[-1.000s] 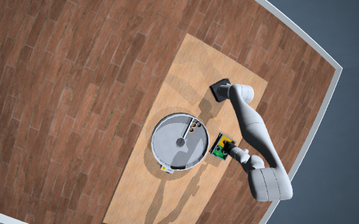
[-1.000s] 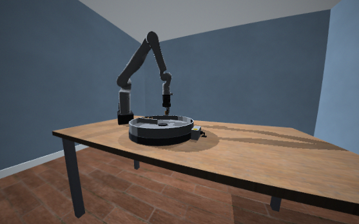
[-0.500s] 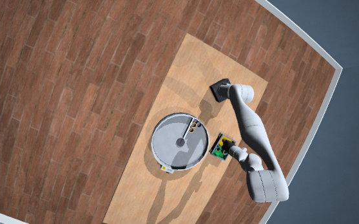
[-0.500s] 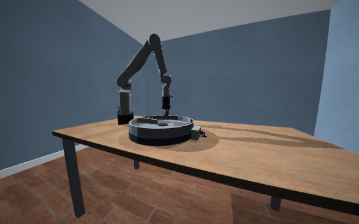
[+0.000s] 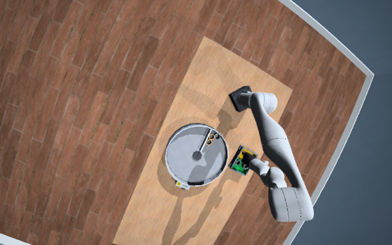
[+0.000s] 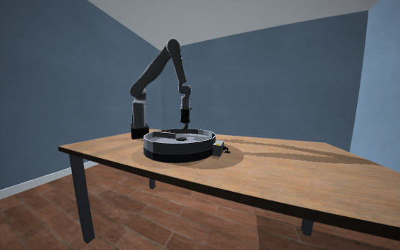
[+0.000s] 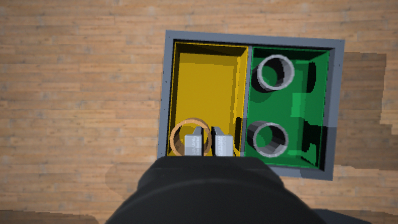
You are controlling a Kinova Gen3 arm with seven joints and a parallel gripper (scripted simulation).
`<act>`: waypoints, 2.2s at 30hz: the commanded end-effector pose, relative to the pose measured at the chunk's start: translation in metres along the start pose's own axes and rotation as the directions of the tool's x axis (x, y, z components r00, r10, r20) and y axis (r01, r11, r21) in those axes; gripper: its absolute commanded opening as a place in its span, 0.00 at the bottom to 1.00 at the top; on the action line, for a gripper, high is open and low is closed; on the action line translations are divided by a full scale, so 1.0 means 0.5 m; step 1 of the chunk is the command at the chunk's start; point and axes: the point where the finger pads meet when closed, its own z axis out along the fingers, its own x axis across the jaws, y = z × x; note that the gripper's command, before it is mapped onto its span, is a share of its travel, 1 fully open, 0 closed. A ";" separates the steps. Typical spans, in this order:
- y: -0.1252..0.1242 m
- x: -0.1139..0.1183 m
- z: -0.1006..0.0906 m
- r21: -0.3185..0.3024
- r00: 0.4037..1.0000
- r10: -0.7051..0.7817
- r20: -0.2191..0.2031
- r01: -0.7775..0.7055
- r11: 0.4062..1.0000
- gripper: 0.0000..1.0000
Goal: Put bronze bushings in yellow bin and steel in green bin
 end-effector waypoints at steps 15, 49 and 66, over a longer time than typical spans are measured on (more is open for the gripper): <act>-0.001 -0.001 0.015 0.000 1.000 -0.002 0.001 0.002 1.000 0.00; -0.001 -0.001 0.049 0.000 1.000 -0.002 0.001 0.002 1.000 0.00; -0.001 -0.001 0.070 0.000 1.000 -0.002 0.001 0.002 1.000 0.00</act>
